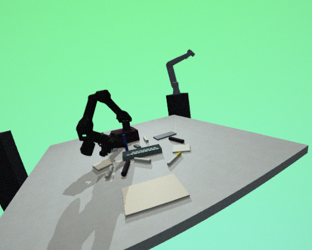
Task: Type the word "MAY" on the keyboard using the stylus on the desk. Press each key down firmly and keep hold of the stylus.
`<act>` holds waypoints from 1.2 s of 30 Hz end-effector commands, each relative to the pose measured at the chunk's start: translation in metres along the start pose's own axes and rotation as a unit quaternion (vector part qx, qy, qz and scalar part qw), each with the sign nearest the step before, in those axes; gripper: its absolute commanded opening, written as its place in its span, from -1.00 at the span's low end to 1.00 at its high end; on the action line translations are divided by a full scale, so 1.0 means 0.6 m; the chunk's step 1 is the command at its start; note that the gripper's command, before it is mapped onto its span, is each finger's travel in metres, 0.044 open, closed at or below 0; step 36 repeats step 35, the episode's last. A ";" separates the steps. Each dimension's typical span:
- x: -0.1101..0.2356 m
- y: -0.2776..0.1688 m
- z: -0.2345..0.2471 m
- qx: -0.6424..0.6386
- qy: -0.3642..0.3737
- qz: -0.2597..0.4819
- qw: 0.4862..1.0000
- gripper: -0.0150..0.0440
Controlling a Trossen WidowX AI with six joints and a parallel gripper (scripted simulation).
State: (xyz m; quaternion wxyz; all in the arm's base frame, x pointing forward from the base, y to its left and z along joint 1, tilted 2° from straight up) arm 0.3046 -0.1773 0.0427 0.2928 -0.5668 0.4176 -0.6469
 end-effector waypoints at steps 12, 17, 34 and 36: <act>-0.001 0.003 -0.001 0.002 -0.001 -0.001 1.000 -0.22; 0.007 -0.013 -0.001 0.002 -0.001 -0.001 1.000 -0.22; 0.026 -0.048 -0.002 0.001 0.001 -0.001 1.000 -0.22; 0.026 -0.048 -0.002 0.001 0.001 -0.001 1.000 -0.22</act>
Point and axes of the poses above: the point midway between the two fingers, 35 mm back from their tips, its own x axis back along the fingers, its own z axis across the jaws, y = z × x, the point moved 7 cm from there along x, back along the fingers, and after that the axes turned 1 degree about x, right-handed, at the moved point
